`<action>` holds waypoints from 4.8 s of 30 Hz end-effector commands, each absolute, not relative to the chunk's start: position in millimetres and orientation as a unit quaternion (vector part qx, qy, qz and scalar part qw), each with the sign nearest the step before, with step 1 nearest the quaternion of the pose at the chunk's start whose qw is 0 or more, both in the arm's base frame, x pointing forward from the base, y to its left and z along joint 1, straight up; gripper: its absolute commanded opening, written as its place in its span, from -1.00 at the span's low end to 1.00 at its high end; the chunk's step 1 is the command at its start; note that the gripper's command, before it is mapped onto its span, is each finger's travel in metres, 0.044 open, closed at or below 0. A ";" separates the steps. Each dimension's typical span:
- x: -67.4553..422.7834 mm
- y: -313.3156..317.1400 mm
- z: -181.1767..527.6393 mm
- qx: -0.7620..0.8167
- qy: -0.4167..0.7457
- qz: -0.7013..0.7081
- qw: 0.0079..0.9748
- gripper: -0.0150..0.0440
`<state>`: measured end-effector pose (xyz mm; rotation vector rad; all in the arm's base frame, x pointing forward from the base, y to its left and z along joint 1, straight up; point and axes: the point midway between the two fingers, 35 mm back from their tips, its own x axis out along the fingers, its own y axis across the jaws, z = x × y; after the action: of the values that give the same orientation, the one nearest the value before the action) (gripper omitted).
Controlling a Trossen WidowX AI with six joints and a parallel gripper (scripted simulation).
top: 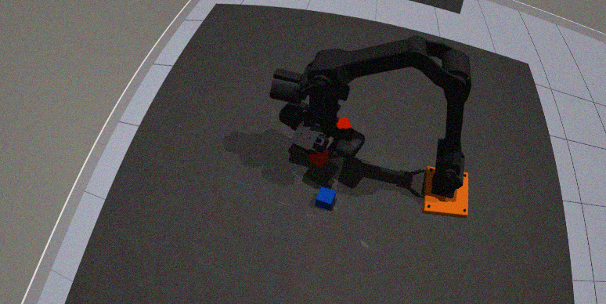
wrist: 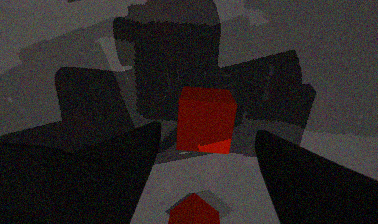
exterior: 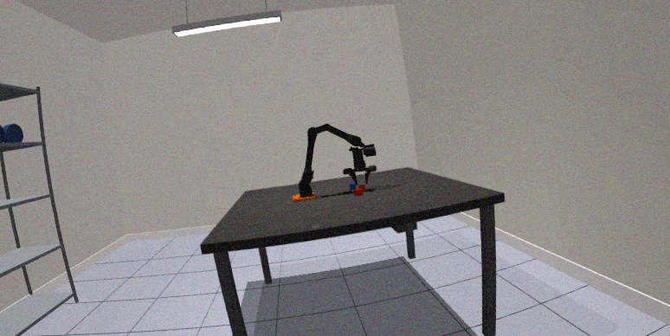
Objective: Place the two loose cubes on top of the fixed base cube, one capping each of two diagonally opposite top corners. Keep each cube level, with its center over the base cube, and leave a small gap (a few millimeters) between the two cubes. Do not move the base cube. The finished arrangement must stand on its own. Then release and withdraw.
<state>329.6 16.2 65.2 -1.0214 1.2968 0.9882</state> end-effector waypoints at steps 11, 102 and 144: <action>328.9 16.7 42.9 -0.432 0.555 0.421 0.573 0.41; 307.5 73.7 123.9 -0.017 0.697 0.018 0.716 -0.14; 290.3 108.5 105.7 0.289 0.641 -0.275 0.656 -0.14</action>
<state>289.9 107.9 106.7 0.6477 1.4550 -0.6217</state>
